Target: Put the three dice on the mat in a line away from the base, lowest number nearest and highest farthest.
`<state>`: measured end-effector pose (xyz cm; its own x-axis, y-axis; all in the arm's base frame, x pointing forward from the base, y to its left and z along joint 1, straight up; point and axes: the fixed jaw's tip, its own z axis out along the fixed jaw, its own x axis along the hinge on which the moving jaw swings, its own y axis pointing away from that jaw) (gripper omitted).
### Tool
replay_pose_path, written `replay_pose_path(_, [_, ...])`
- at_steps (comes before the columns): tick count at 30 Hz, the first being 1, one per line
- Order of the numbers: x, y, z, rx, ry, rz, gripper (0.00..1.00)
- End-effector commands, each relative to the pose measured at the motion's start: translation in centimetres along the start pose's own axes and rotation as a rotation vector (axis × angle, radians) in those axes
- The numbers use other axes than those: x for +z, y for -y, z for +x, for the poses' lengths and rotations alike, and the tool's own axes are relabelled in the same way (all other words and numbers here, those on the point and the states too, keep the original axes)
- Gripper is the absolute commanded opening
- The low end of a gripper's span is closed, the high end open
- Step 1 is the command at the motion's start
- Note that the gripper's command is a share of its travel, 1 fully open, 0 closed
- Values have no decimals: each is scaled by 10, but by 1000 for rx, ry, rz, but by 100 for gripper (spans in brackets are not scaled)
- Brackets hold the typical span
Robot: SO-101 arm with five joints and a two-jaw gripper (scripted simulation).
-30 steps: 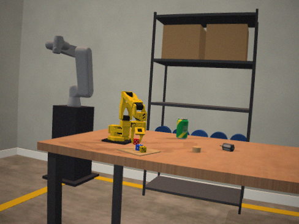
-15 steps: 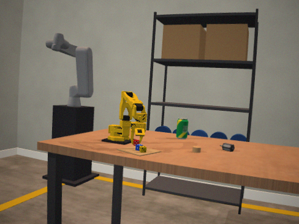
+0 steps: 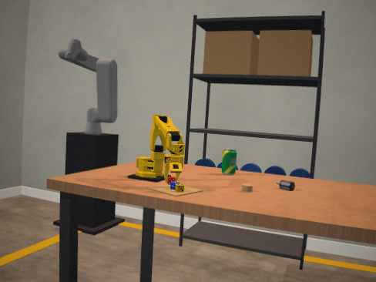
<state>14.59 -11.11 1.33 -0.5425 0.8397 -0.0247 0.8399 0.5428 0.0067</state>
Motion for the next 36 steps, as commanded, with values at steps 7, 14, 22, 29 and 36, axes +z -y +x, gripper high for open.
replay_pose_path(7, [9,2,2,9,-15,4,0])
replay_pose_path(14, [9,2,2,9,-15,4,0])
replay_pose_path(22, [12,2,2,9,-15,4,0])
replay_pose_path(29, [13,2,2,9,-15,4,0])
replay_pose_path(36, [13,2,2,9,-15,4,0])
